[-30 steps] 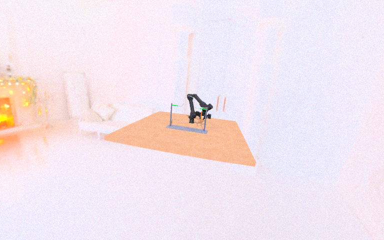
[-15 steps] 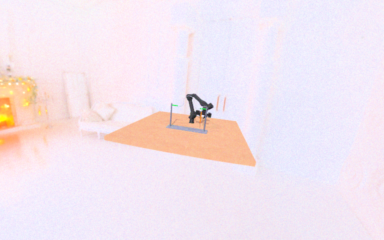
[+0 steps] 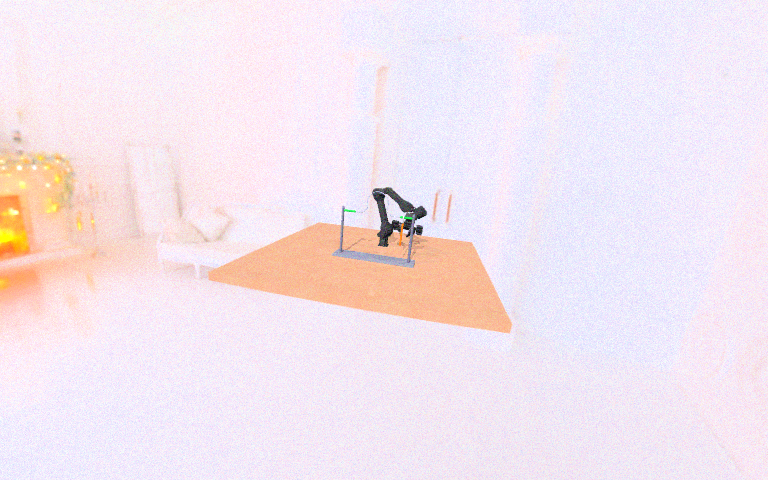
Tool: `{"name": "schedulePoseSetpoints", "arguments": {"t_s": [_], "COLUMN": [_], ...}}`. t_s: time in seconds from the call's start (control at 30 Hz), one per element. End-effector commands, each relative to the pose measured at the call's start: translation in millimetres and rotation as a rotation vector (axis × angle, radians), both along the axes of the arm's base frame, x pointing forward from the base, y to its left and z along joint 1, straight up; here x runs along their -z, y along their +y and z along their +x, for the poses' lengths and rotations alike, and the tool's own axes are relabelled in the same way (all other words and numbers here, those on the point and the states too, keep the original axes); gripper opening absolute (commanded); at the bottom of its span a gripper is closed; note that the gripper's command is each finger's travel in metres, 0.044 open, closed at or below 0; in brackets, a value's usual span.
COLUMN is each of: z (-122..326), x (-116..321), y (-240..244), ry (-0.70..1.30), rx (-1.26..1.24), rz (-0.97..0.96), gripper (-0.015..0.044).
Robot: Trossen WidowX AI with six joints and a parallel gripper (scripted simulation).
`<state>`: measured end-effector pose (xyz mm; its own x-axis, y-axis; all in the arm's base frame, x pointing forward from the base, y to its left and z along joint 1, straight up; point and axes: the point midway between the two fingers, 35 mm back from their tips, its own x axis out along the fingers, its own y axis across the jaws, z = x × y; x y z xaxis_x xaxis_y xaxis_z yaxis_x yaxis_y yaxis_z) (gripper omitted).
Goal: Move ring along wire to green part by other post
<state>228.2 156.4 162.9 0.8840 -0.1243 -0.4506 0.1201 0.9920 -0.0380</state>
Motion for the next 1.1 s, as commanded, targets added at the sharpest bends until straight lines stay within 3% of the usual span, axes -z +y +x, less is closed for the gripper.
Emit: {"name": "schedulePoseSetpoints", "arguments": {"t_s": [0.0,0.13,0.3,1.07], "z": [-6.5,-36.8,-38.3,-38.3], "x": [-2.6,-20.3,-21.4,-21.4], "y": [1.5,3.9,3.8,3.8], "ry": [0.003,-0.006,-0.007,-0.007], "rx": [0.001,-0.002,-0.003,-0.003], "rz": [0.001,-0.001,-0.001,-0.001], "gripper": [0.0212,0.0317,0.0440,0.0440]}}
